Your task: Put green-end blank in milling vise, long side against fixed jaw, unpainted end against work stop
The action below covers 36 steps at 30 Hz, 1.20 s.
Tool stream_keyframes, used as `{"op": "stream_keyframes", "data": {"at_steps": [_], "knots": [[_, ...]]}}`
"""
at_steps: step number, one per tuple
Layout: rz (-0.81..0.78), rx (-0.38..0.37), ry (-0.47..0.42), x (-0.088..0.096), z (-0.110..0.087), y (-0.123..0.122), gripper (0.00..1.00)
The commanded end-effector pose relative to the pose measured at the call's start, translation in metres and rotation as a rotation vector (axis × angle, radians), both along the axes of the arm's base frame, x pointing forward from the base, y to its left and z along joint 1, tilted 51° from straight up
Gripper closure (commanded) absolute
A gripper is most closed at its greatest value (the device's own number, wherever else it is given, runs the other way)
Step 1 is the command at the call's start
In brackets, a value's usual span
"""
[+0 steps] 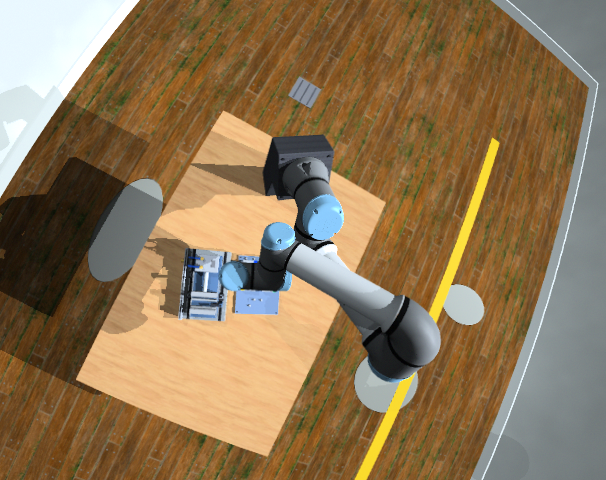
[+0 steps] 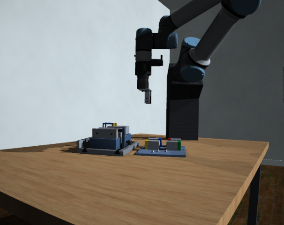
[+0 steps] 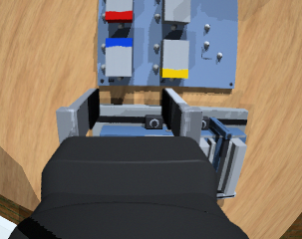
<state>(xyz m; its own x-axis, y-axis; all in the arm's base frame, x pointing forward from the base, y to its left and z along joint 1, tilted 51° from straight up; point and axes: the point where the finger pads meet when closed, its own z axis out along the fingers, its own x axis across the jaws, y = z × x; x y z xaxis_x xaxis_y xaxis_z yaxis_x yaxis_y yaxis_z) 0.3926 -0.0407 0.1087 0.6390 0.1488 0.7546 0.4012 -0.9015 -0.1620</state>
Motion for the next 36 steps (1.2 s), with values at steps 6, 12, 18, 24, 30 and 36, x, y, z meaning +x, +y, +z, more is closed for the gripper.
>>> {"op": "stream_keyframes", "data": {"at_steps": [6, 12, 18, 24, 30, 36], "knots": [[0.0, -0.001, 0.0, 0.0, 0.0, 0.0, 0.0], [0.0, -0.001, 0.0, -0.019, 0.022, 0.008, 0.0], [0.0, -0.001, 0.0, -0.031, 0.037, 0.013, 0.0], [0.0, -0.001, 0.0, -0.031, 0.037, 0.013, 0.0], [0.0, -0.001, 0.0, -0.059, 0.069, 0.025, 0.0], [0.0, 0.0, 0.0, -0.067, 0.078, 0.028, 0.0]]}}
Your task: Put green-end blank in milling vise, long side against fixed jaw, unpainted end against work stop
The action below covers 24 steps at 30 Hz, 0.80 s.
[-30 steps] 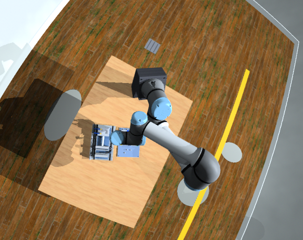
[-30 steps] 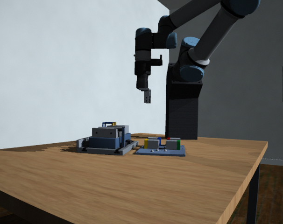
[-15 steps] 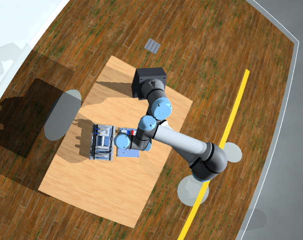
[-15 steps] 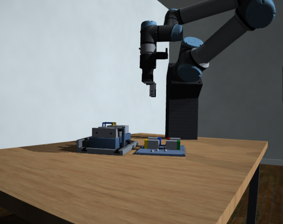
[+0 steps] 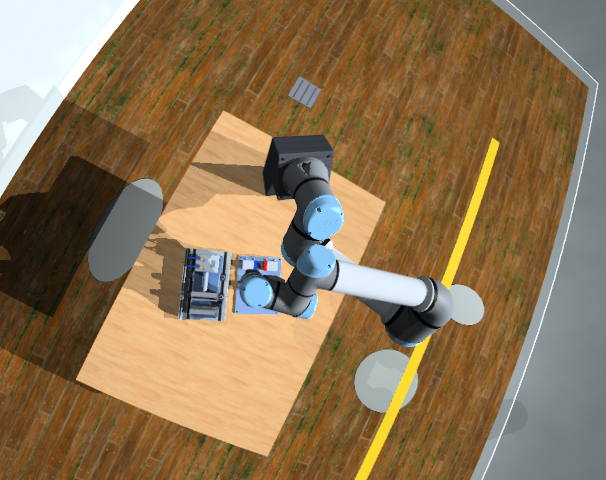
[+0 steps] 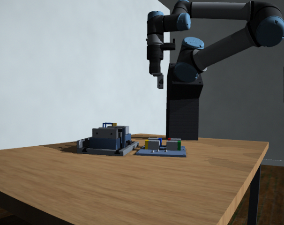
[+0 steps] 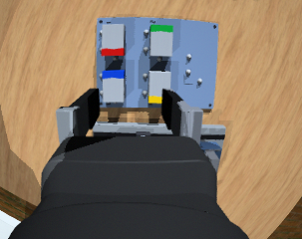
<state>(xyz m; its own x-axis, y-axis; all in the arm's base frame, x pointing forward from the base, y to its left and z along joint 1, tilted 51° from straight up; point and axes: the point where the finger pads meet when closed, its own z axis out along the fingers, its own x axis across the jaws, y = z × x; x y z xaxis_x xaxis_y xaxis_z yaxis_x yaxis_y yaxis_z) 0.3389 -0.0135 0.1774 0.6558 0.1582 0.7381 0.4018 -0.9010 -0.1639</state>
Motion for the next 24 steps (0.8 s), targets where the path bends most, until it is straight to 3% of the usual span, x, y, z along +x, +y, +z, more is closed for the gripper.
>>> {"op": "stream_keyframes", "data": {"at_steps": [1, 7, 12, 24], "knots": [[-0.005, 0.008, -0.024, -0.013, 0.009, 0.001, 0.0], [-0.005, 0.008, -0.024, -0.013, 0.009, 0.001, 0.0], [-0.005, 0.008, -0.024, -0.04, 0.039, 0.012, 0.0], [-0.005, 0.008, -0.024, -0.04, 0.039, 0.012, 0.0]]}}
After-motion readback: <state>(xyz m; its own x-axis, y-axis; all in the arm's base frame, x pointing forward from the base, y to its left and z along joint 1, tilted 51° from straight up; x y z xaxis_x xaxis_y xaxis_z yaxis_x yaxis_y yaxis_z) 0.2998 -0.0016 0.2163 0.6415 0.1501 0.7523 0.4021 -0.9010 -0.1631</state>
